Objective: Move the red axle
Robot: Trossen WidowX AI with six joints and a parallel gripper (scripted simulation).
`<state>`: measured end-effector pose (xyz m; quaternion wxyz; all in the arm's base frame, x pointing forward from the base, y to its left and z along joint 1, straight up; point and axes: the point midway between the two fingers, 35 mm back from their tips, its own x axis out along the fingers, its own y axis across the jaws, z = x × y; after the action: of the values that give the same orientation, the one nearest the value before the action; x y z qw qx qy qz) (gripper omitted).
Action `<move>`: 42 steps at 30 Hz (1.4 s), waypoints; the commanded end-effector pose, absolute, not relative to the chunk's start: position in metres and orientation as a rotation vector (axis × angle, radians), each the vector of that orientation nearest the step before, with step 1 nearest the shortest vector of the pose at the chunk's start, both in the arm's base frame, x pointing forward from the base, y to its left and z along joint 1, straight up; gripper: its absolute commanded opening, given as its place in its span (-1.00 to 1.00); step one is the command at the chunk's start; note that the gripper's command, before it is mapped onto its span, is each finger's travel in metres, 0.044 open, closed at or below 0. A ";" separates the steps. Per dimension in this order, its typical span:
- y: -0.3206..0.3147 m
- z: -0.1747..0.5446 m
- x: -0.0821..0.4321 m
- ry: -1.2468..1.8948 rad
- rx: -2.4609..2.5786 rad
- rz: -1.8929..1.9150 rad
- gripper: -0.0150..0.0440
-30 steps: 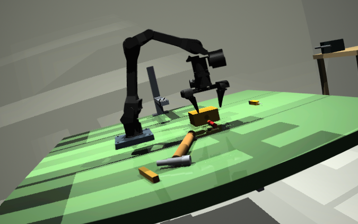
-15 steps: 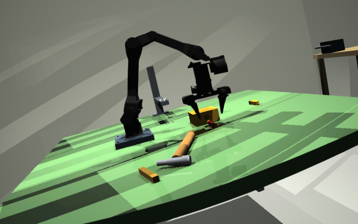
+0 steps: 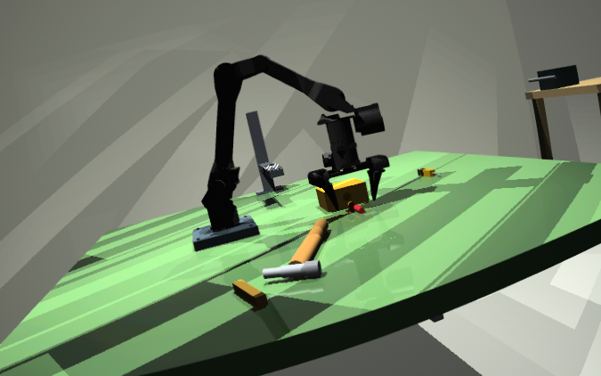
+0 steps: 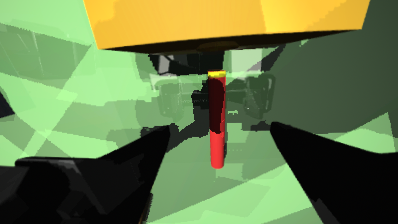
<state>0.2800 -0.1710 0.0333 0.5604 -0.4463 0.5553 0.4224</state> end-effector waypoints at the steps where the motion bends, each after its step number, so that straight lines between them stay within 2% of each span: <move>1: -0.171 0.027 0.280 1.310 -1.046 0.991 1.00; 6: -0.170 0.023 0.279 1.310 -1.046 0.992 1.00; 21: -0.171 0.025 0.279 1.310 -1.050 0.998 -0.33; 28: -0.171 0.025 0.279 1.310 -1.050 0.998 -0.49; 42: -0.174 0.082 0.285 1.308 -1.051 0.996 -0.49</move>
<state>0.2830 -0.1730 0.0640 0.5585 -0.4417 0.5572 0.4272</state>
